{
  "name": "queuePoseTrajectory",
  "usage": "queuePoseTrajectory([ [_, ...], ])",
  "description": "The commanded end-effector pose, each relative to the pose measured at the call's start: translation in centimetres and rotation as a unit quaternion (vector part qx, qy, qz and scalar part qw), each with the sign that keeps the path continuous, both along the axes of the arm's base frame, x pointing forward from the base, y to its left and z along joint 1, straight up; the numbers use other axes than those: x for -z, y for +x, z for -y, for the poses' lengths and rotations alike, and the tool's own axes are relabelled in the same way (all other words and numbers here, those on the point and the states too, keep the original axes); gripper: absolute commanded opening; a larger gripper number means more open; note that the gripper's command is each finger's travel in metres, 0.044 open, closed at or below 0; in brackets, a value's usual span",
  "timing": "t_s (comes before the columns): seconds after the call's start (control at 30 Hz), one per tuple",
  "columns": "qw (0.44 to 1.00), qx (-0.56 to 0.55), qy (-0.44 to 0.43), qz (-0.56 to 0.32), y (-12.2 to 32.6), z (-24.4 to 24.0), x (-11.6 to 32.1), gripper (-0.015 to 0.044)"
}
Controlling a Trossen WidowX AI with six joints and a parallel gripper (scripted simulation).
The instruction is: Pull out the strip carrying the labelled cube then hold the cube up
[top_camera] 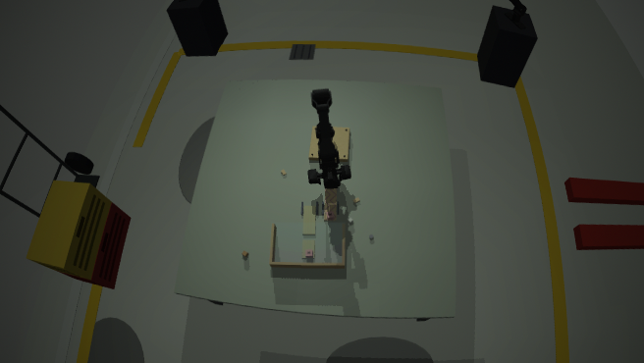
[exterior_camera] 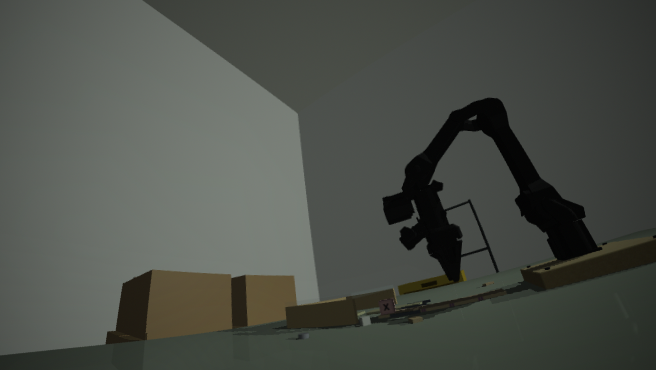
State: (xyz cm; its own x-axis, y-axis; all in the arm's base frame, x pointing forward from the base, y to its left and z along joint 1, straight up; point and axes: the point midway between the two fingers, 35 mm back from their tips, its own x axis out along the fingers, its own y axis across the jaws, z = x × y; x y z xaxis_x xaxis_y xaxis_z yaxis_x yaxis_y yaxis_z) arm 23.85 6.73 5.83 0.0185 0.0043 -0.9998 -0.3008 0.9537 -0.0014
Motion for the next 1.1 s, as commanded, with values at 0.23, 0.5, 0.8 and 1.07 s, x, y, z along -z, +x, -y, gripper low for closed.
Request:
queuePoseTrajectory([
  [0.23,1.000,-0.003,0.003,0.005,3.7,-0.5,-0.5,0.0440],
  [0.5,1.000,-0.003,0.003,0.006,6.1,-0.9,-0.9,0.0440],
  [0.8,1.000,-0.003,0.003,0.007,8.9,-1.3,-1.3,0.0440],
  [1.07,1.000,-0.003,0.003,0.007,11.3,-1.7,-1.8,0.0440],
])
